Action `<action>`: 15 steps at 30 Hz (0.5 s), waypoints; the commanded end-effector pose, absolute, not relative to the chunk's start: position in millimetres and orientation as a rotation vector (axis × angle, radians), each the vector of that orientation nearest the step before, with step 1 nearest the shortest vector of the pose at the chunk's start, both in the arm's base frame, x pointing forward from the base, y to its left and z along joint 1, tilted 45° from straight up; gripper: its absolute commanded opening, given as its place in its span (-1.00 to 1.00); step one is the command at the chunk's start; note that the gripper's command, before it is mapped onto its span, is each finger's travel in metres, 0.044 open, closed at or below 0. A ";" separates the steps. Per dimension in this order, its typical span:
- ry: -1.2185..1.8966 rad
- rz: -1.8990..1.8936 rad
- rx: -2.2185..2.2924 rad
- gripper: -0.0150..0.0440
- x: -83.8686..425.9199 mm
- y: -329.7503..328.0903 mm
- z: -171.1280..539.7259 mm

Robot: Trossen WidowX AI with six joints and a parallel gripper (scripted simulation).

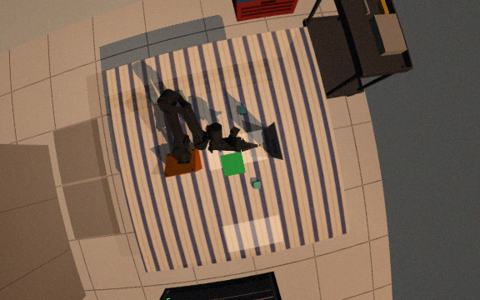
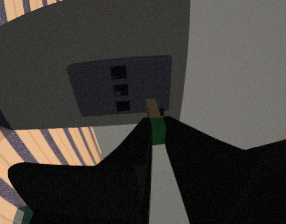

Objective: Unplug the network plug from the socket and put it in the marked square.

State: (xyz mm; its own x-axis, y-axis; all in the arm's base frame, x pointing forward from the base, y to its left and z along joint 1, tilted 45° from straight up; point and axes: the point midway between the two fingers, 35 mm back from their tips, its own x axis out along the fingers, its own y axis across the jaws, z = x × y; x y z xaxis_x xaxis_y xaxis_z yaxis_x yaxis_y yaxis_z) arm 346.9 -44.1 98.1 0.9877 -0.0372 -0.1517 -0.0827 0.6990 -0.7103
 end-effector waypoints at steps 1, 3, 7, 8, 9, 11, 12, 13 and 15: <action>0.153 0.029 -0.804 -0.49 345.8 -49.8 104.8; 0.153 0.030 -0.804 -0.49 344.3 -53.2 107.6; 0.154 0.031 -0.805 -0.49 340.9 -60.0 113.1; 0.154 0.031 -0.805 -0.49 340.0 -61.6 114.5; 0.154 0.031 -0.805 -0.49 339.1 -63.3 115.9; 0.154 0.031 -0.805 -0.49 337.8 -65.4 117.7; 0.154 0.032 -0.805 -0.49 337.6 -65.6 117.9; 0.158 0.035 -0.806 -0.49 337.6 -65.7 116.8; 0.188 0.060 -0.817 -0.49 337.0 -66.1 108.1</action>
State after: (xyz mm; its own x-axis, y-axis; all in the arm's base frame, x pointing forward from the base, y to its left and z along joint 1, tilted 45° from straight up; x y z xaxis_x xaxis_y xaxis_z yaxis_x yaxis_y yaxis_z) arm 337.2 -65.6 113.7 0.9863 -0.0321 -0.1620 -0.0948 0.6935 -0.7142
